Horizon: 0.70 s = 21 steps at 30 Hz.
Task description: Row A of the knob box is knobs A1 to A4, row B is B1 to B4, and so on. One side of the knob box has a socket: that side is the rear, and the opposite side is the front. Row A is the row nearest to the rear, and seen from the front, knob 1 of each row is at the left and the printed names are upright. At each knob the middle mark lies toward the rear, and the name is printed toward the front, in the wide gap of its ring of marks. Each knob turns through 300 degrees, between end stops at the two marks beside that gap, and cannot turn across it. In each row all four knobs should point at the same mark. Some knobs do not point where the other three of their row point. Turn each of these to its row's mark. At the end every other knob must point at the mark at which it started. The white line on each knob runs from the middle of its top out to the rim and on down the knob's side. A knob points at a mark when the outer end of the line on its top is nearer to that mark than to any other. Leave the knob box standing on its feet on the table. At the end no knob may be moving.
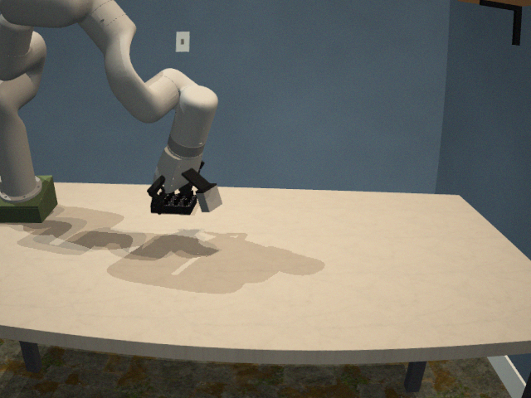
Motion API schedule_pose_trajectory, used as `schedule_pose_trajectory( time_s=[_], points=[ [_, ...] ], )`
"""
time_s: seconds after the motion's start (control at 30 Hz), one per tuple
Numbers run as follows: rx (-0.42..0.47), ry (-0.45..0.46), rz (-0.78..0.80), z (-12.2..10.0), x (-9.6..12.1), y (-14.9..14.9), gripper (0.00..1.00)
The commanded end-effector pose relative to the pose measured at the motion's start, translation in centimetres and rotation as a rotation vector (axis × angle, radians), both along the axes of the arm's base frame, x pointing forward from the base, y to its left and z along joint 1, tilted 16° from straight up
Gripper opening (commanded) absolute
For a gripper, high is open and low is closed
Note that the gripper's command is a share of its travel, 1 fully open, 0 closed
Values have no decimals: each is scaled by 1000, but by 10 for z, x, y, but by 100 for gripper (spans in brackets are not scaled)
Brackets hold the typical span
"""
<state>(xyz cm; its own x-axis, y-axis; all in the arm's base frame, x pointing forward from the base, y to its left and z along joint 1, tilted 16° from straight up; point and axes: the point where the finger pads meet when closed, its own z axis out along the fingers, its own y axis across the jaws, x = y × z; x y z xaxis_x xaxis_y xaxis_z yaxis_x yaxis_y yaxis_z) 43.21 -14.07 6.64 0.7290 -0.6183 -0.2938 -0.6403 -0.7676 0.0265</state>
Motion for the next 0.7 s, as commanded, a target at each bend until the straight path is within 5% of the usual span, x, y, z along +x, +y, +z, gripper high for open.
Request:
schedule_pose_trajectory(
  time_s=[0.0, 0.07, 0.13, 0.67],
  points=[
    [-2, -3, 5, 1, 2, 2, 100],
    [-2, -3, 5, 1, 2, 2, 100],
    [-114, 12, 108, -17, 3, 33, 100],
    [-168, 6, 166, -26, 4, 50, 100]
  ],
)
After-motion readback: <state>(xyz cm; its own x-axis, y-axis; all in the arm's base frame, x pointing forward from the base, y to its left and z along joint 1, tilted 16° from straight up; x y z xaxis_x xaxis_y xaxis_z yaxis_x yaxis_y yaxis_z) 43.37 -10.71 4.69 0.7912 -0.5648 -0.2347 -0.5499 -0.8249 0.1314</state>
